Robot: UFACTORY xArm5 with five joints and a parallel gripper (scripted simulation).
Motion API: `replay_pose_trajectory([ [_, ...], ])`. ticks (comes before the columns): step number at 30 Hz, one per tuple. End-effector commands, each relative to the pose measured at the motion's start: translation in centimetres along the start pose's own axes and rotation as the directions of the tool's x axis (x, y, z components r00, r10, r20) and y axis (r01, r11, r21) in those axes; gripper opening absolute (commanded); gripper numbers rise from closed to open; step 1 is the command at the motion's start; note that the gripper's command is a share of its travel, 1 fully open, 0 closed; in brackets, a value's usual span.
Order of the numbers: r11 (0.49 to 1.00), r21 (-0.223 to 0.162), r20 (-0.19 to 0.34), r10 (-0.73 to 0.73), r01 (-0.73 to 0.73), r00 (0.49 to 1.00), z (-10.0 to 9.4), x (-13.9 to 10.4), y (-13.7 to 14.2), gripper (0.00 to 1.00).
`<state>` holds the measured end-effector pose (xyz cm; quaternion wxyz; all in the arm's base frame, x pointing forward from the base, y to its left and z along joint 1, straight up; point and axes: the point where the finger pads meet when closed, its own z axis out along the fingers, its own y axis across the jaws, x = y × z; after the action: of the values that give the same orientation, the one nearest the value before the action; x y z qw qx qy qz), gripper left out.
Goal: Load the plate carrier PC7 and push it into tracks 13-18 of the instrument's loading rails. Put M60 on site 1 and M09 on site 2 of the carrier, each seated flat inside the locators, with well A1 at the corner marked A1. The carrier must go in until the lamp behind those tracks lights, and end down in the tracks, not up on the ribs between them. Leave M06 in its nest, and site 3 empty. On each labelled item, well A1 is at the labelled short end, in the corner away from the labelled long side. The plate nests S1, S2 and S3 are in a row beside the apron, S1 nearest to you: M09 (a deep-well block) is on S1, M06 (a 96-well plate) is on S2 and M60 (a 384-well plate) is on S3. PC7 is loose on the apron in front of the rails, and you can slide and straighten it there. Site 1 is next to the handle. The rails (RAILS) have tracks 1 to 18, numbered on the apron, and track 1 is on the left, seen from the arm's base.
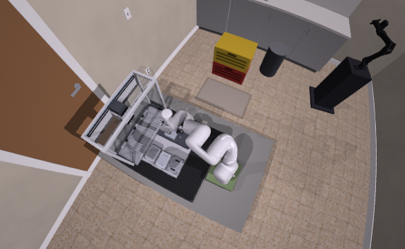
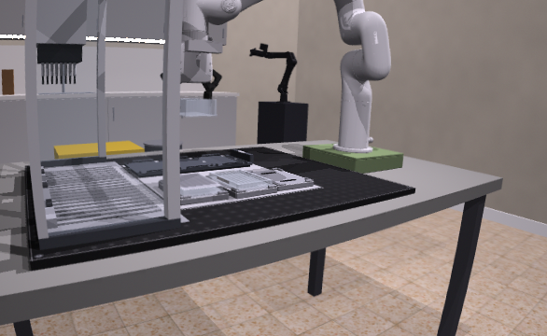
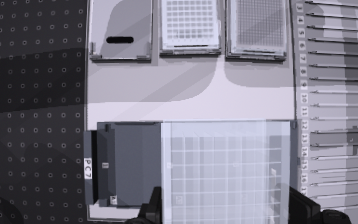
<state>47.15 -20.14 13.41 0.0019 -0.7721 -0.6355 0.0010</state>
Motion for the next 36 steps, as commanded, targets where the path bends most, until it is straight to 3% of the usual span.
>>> replay_pose_trajectory([
  [1,1.0,-0.004,-0.001,-0.001,0.001,1.0,-0.2,-1.1,0.7,0.0],
  [21,1.0,-0.004,-0.001,-0.001,0.001,1.0,-0.2,-1.1,0.7,0.0],
  [36,1.0,-0.004,-0.001,-0.001,0.001,1.0,2.0,-1.0,0.7,0.0],
])
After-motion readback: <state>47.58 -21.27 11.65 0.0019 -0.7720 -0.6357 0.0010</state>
